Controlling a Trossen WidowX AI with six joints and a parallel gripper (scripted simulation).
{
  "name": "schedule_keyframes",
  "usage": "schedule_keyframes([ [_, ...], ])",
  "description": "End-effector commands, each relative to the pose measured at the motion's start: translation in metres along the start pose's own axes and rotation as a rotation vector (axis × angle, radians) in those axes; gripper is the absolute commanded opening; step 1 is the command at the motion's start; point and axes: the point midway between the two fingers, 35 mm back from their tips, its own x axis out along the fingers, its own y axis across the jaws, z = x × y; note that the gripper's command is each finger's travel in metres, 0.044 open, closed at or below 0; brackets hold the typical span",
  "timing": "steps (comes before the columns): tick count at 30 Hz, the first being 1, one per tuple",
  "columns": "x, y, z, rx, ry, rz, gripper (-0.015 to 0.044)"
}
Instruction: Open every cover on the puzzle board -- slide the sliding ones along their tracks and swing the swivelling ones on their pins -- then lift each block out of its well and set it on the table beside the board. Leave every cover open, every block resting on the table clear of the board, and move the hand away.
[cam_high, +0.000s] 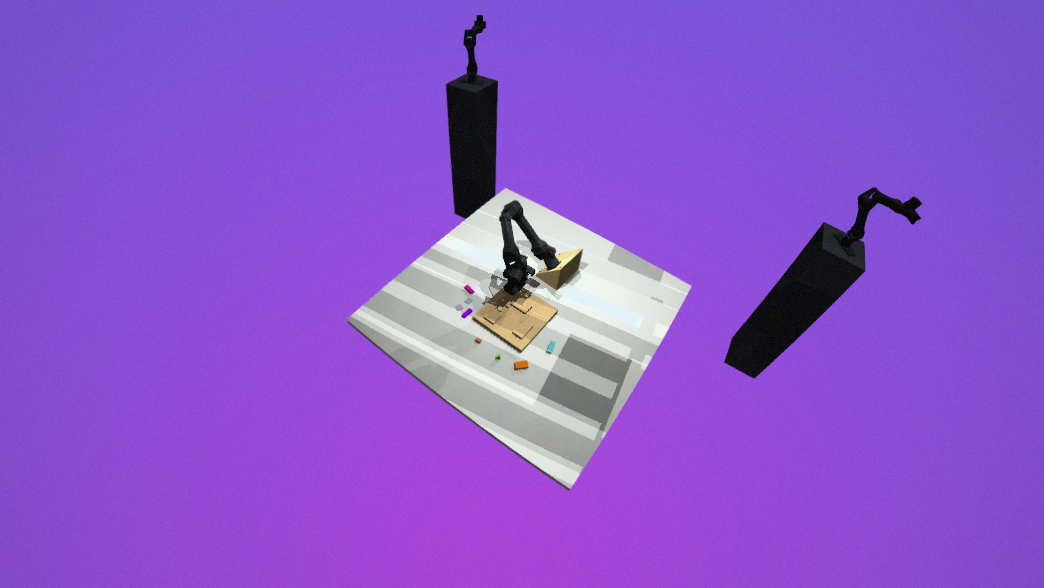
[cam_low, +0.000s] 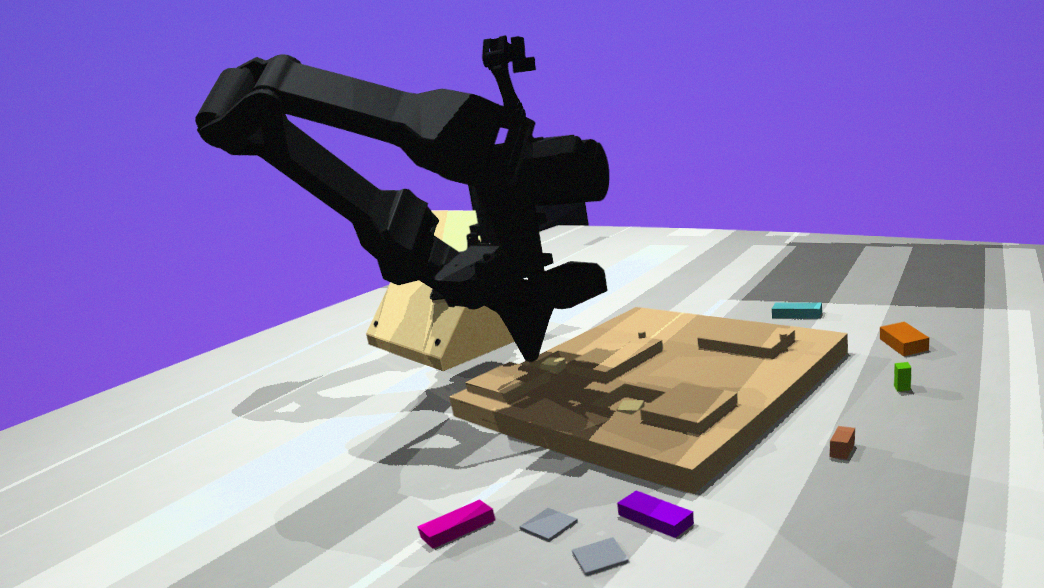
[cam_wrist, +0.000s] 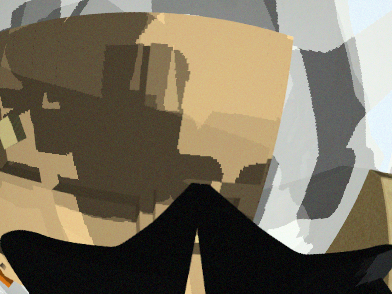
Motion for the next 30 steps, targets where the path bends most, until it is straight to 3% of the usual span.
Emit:
schedule_keyframes([
  [1,-0.006,0.001,0.001,0.007,0.002,0.005,0.0000],
  [24,-0.035,0.000,0.004,0.007,0.000,0.004,0.0000],
  [30,-0.034,0.013,0.001,-0.437,-0.003,0.001,0.0000],
])
